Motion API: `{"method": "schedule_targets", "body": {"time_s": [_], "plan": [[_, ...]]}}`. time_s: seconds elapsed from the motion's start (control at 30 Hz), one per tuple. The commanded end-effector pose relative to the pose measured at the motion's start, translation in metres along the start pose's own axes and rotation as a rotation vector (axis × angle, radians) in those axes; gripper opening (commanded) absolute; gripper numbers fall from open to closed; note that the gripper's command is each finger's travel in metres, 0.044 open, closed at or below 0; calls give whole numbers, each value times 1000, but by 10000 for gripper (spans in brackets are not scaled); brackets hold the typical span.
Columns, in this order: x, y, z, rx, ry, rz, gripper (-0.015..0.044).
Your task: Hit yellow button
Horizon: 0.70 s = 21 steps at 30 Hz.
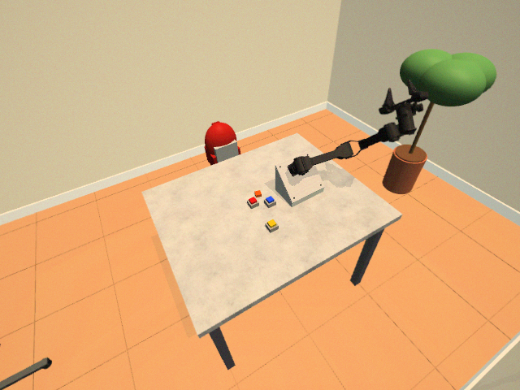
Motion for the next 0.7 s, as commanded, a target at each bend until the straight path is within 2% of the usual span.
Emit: {"method": "schedule_targets", "body": {"time_s": [0.0,0.13,0.2,0.33,0.67], "plan": [[0,1,1,6,-4,-7,400],[4,15,29,105,-44,-102,400],[5,31,68,232,-50,-198,400],[7,43,115,373,-35,-316,400],[28,44,274,776,175,-710,400]]}}
Point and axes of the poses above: the point midway between the two fingers, 35 mm back from their tips, its own x axis back along the fingers, its own y axis across the jaws, z = x × y, the point moved 10 cm from there along x, back along the fingers, and after that the axes turned 11 degrees about -x, right-handed, at the moved point
